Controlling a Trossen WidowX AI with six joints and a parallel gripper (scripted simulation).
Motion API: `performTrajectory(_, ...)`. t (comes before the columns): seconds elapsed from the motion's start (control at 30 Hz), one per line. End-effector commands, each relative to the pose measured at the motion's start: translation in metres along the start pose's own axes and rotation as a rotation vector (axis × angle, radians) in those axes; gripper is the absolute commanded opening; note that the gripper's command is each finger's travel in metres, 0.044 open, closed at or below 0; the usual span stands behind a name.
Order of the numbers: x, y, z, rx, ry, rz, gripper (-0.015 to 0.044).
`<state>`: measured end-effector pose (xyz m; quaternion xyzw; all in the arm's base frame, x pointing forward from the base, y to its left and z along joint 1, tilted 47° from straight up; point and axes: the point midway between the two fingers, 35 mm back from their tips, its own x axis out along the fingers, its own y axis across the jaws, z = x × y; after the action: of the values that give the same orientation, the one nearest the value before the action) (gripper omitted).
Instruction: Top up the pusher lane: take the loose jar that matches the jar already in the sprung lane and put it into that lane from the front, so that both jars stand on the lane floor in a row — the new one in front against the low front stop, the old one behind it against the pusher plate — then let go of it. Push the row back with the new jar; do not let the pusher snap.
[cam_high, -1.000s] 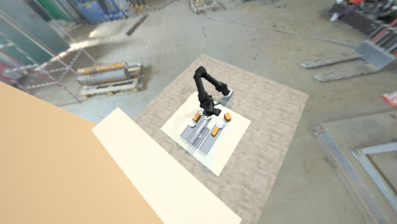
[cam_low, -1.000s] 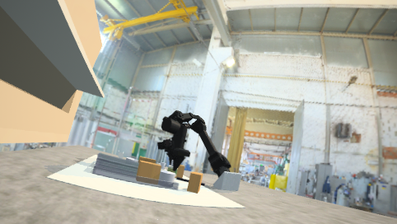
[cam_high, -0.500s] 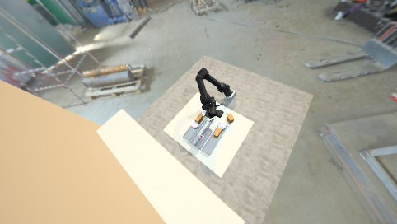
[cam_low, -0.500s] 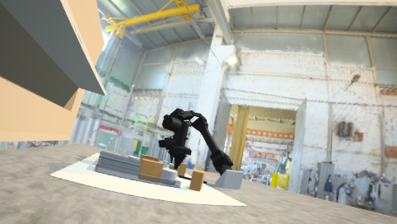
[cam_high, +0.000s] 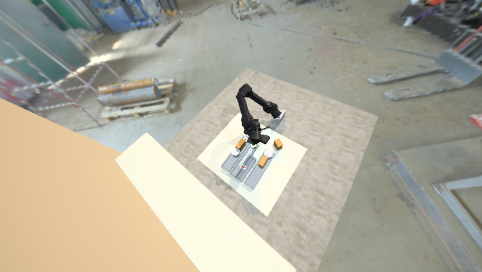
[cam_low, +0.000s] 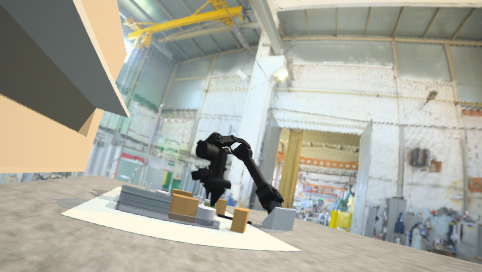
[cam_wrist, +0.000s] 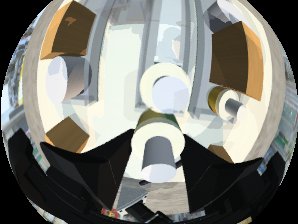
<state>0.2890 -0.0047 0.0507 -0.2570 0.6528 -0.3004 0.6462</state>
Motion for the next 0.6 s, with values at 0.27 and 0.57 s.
performTrajectory(0.27,-0.0028,-0.0005,0.0124,0.011,-0.020,0.000,0.0000)
performTrajectory(0.57,-0.0032,-0.0006,0.0168,0.011,-0.020,0.000,0.0000)
